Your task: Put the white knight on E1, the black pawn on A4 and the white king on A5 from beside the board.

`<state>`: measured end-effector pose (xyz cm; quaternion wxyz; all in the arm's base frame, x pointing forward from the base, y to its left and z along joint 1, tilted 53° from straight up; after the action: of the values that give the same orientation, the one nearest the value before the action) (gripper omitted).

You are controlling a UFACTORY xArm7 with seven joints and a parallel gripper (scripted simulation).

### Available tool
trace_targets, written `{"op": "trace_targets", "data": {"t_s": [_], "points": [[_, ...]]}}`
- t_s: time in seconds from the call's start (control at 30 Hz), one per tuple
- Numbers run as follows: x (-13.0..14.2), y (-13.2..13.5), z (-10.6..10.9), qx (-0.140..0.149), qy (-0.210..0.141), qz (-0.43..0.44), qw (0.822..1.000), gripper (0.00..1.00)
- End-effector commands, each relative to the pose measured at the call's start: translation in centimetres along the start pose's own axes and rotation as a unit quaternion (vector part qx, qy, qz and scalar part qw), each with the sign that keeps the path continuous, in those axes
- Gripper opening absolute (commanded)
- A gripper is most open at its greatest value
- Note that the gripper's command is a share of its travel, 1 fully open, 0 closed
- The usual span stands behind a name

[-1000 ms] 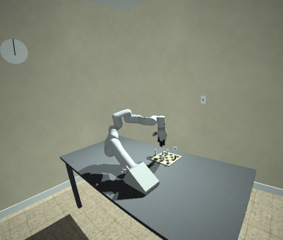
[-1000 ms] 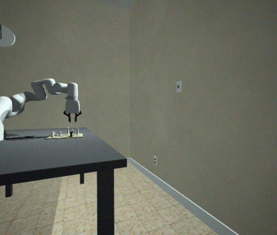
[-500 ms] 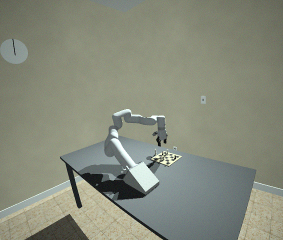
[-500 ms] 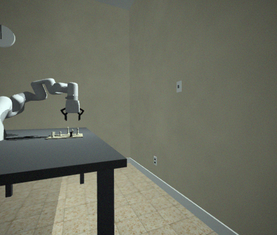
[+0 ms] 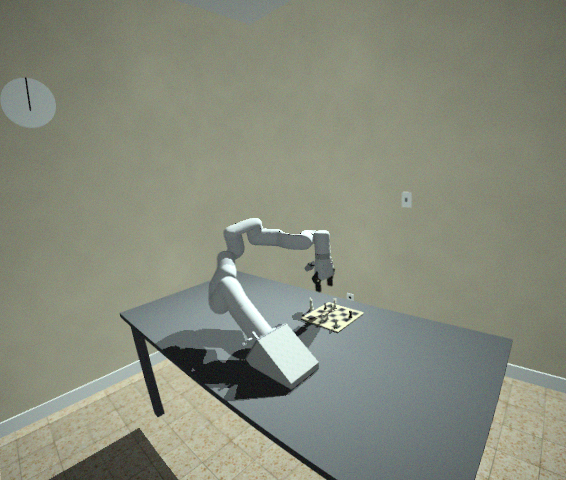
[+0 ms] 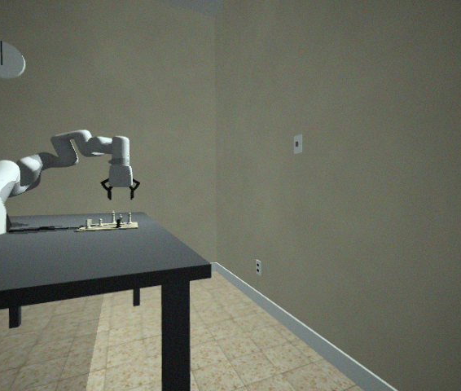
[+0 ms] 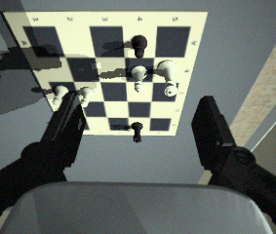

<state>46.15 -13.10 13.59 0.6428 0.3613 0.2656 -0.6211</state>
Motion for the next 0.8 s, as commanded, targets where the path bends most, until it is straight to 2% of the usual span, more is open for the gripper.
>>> {"op": "trace_targets", "data": {"t_s": [0.0,0.07,0.13,0.2,0.27,0.3,0.33,0.4,0.47,0.53,0.57,0.6,0.63,0.67,0.7,0.77], "points": [[-0.4,0.0,2.7,0.017,-0.008,-0.023,1.0,1.0],[-1.1,-0.1,5.4,0.035,-0.014,-0.051,0.998,1.0],[-2.3,-0.5,9.0,0.058,-0.021,-0.091,0.994,1.0],[-2.3,-0.5,9.0,0.058,-0.021,-0.091,0.994,1.0],[-4.1,-1.3,13.2,0.086,-0.029,-0.142,0.986,1.0],[-4.1,-1.3,13.2,0.086,-0.029,-0.142,0.986,1.0],[-5.3,-1.8,15.4,0.101,-0.033,-0.171,0.979,1.0],[-5.3,-1.8,15.4,0.101,-0.033,-0.171,0.979,1.0],[-8.2,-3.1,19.7,0.133,-0.041,-0.236,0.962,1.0],[-8.2,-3.1,19.7,0.133,-0.041,-0.236,0.962,1.0],[-10.0,-3.8,21.5,0.148,-0.044,-0.272,0.95,1.0],[-10.0,-3.8,21.5,0.148,-0.044,-0.272,0.95,1.0],[-11.8,-4.6,23.1,0.162,-0.047,-0.31,0.936,1.0],[-11.8,-4.6,23.1,0.162,-0.047,-0.31,0.936,1.0],[-13.8,-5.3,24.4,0.176,-0.05,-0.349,0.919,1.0],[-13.8,-5.3,24.4,0.176,-0.05,-0.349,0.919,1.0]]}}
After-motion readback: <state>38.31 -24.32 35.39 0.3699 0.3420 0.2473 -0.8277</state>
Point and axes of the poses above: the point where the finger pads meet when closed, its own z axis back along the fingers, its own y axis across the jaws, x = y × z, the point moved 9 cm from there along z, back along the fingers, and after that the axes turned 12 degrees about z, right-handed, at the moved point
